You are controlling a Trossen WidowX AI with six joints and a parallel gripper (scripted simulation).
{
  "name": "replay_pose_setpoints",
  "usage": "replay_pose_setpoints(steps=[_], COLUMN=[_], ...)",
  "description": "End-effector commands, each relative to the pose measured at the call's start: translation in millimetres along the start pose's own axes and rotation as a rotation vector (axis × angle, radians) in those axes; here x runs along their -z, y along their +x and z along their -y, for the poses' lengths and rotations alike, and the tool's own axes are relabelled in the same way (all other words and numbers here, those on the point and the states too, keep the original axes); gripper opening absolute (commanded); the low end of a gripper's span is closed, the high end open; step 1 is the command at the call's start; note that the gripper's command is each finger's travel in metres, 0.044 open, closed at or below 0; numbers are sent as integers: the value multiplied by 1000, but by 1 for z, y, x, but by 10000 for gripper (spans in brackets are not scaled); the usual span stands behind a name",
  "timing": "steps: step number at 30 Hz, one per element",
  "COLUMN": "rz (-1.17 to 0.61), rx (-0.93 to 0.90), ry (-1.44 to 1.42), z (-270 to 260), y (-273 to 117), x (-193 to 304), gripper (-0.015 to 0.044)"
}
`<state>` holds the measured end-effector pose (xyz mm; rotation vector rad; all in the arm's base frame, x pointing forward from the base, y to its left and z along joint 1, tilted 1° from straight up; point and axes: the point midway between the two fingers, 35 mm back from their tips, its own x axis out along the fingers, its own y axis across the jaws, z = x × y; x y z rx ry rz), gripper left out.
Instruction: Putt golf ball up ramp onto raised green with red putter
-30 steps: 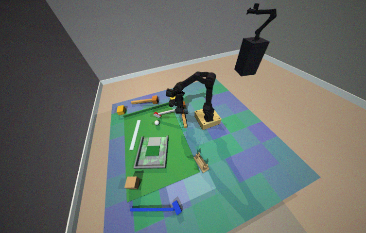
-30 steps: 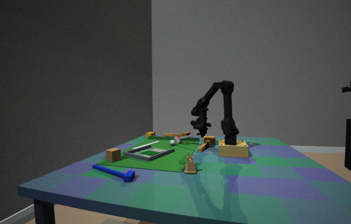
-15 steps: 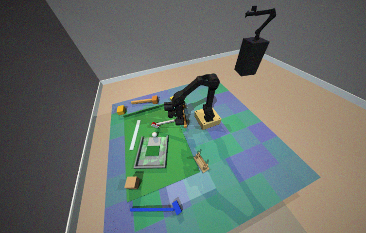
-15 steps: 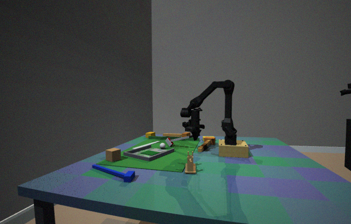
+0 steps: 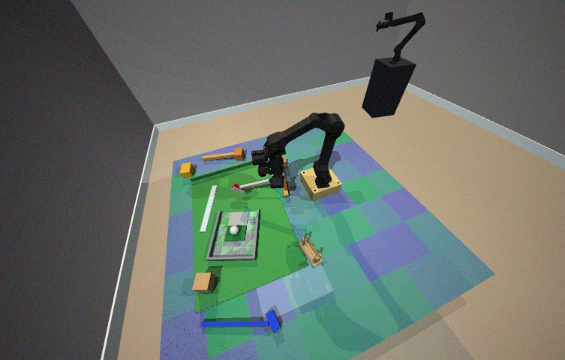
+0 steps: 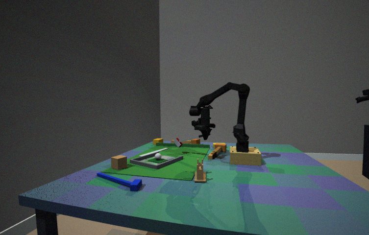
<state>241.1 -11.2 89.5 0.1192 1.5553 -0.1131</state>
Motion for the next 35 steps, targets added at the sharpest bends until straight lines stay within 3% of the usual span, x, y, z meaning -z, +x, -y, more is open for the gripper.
replay_pose_setpoints(steps=[1, 35], rz=[16, 0], rx=[-1, 0], ry=[5, 0], z=[0, 0], y=[-12, -4], x=[-2, 0], gripper=[0, 0])
